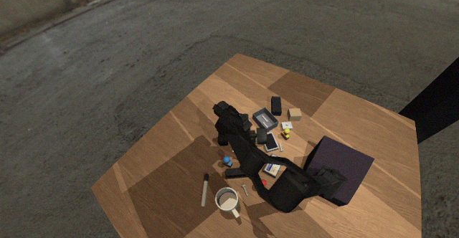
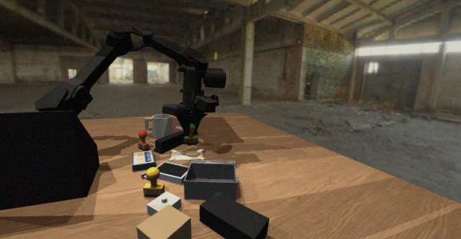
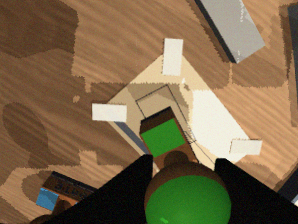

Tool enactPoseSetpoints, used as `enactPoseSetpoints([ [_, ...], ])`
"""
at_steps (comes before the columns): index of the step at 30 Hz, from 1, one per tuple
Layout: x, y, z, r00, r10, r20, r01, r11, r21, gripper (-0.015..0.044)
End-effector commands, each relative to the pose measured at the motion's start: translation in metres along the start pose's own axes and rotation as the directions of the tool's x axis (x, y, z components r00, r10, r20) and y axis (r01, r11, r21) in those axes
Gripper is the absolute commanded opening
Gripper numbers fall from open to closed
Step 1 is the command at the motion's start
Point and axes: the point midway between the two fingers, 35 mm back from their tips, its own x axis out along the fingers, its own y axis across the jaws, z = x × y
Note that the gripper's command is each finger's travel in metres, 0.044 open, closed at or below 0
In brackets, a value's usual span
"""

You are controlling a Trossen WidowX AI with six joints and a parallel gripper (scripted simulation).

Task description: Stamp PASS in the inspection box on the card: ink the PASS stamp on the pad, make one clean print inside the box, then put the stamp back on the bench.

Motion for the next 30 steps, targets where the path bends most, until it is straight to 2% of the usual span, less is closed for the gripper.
enactPoseSetpoints([
  [1, -0.009, 0.000, 0.002, 1.000, 0.001, 0.008, -0.001, 1.000, -0.006, 0.0000],
  [18, -0.032, -0.004, 0.003, 1.000, 0.001, 0.008, -0.001, 1.000, -0.006, 0.0000],
  [30, -0.029, -0.024, 0.071, 1.000, -0.002, 0.016, 0.002, 1.000, -0.009, 0.0000],
])
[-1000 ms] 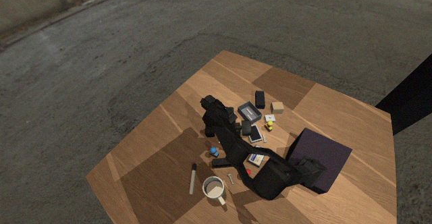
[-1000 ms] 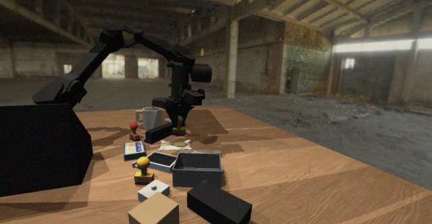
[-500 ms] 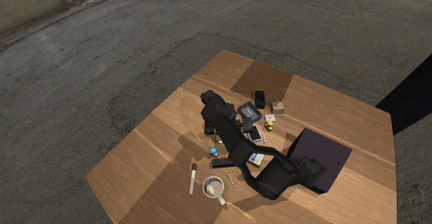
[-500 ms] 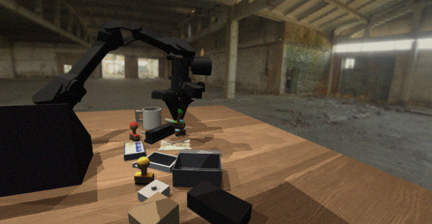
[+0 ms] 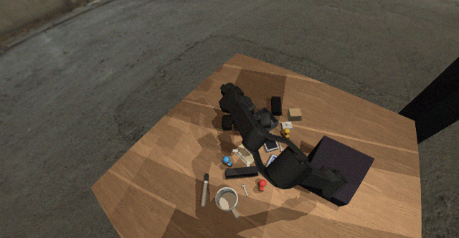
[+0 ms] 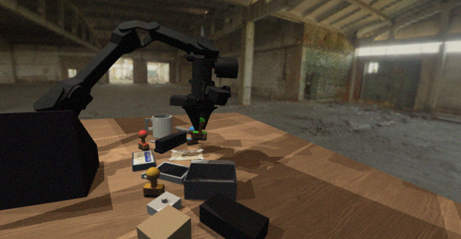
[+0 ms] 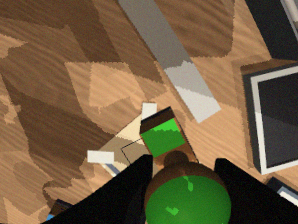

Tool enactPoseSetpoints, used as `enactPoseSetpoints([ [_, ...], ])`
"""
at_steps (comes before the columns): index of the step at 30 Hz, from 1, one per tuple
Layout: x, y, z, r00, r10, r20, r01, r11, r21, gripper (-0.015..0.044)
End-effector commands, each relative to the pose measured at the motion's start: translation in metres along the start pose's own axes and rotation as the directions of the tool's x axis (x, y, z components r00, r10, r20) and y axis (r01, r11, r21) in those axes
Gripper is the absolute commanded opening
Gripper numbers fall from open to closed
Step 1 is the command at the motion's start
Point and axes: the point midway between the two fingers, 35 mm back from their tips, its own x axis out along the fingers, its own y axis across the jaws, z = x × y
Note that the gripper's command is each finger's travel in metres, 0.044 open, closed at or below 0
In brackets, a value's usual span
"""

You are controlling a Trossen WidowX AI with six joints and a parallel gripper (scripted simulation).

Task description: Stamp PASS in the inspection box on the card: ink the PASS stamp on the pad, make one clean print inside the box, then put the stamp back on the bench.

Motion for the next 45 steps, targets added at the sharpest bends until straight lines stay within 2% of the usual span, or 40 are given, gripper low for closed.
enactPoseSetpoints([
  [1, 0.000, -0.010, 0.024, 1.000, 0.000, 0.008, 0.000, 1.000, -0.006, 0.0000],
  [11, 0.007, -0.039, 0.077, 1.000, 0.000, 0.008, 0.000, 1.000, -0.010, 0.0000],
  [45, 0.055, -0.034, 0.076, 1.000, 0.002, 0.007, -0.002, 1.000, -0.010, 0.0000],
])
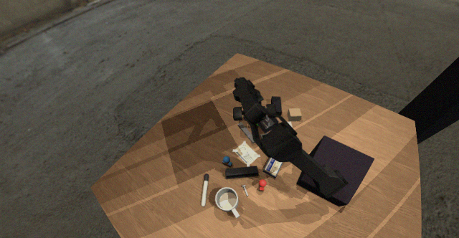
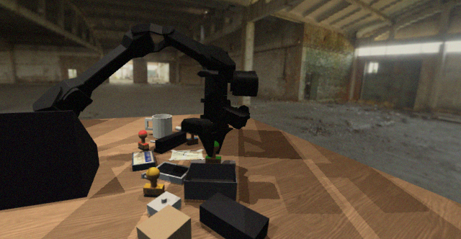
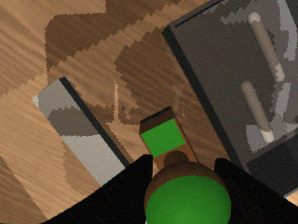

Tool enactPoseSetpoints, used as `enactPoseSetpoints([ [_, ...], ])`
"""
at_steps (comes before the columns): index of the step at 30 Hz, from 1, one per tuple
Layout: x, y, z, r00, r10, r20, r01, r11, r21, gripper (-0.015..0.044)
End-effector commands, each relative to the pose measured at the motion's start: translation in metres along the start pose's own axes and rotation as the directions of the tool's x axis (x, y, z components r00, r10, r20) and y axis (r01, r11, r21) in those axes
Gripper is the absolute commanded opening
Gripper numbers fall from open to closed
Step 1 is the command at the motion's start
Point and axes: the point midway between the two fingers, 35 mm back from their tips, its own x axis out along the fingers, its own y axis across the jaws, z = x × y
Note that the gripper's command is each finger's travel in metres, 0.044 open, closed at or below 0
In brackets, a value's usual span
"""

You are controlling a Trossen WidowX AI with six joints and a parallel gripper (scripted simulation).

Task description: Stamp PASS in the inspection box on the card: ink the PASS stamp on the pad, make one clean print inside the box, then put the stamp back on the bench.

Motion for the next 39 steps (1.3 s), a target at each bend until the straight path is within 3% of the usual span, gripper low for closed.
enactPoseSetpoints([
  [1, 0.006, 0.000, 0.000, 1.000, 0.005, -0.001, -0.005, 1.000, 0.008, 0.0000],
  [13, 0.024, 0.002, -0.003, 1.000, 0.006, -0.002, -0.006, 1.000, 0.007, 0.0000],
  [23, 0.021, 0.001, -0.003, 1.000, 0.001, -0.001, -0.001, 1.000, 0.000, 0.0262],
  [26, 0.018, 0.001, -0.002, 1.000, 0.001, -0.001, -0.001, 1.000, 0.000, 0.0266],
  [33, -0.084, -0.009, 0.006, 1.000, 0.002, 0.002, -0.002, 1.000, 0.008, 0.0266],
  [39, -0.095, -0.011, 0.005, 1.000, 0.002, 0.001, -0.002, 1.000, 0.008, 0.0266],
])
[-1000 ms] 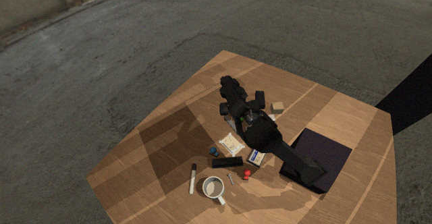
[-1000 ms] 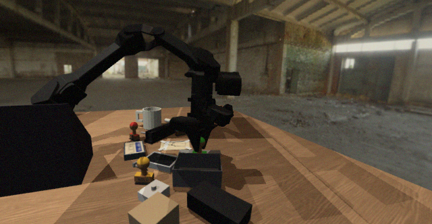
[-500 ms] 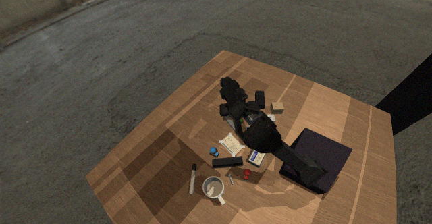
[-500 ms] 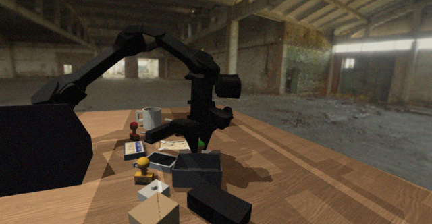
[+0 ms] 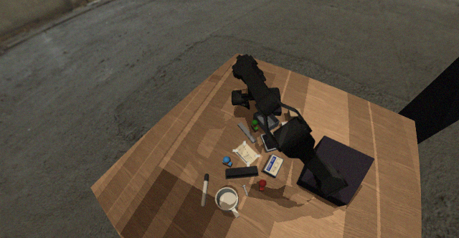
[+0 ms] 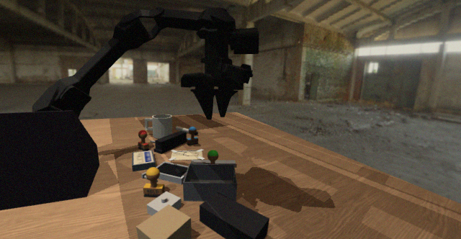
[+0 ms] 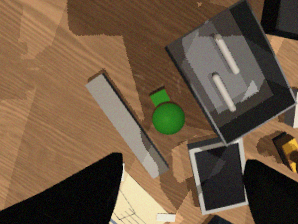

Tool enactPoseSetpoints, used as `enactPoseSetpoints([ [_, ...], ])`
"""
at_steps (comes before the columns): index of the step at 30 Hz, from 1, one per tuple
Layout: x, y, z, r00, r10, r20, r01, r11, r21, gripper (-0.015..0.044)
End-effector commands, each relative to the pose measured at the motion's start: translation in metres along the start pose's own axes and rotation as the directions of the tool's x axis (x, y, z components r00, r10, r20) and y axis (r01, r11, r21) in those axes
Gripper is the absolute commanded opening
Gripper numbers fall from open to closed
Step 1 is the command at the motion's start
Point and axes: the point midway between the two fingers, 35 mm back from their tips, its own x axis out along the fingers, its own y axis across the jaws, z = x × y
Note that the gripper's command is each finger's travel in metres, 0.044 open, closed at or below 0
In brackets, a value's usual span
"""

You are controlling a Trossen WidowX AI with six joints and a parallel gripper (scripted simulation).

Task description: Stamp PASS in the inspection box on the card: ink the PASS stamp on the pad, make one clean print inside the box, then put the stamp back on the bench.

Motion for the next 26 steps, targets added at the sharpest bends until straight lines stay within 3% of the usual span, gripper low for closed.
enactPoseSetpoints([
  [1, 0.0007, -0.0004, -0.0037, 1.000, -0.018, -0.020, 0.018, 1.000, -0.010, 0.0266],
  [26, 0.0013, 0.0002, -0.0038, 1.000, -0.014, -0.021, 0.014, 1.000, -0.005, 0.0266],
])
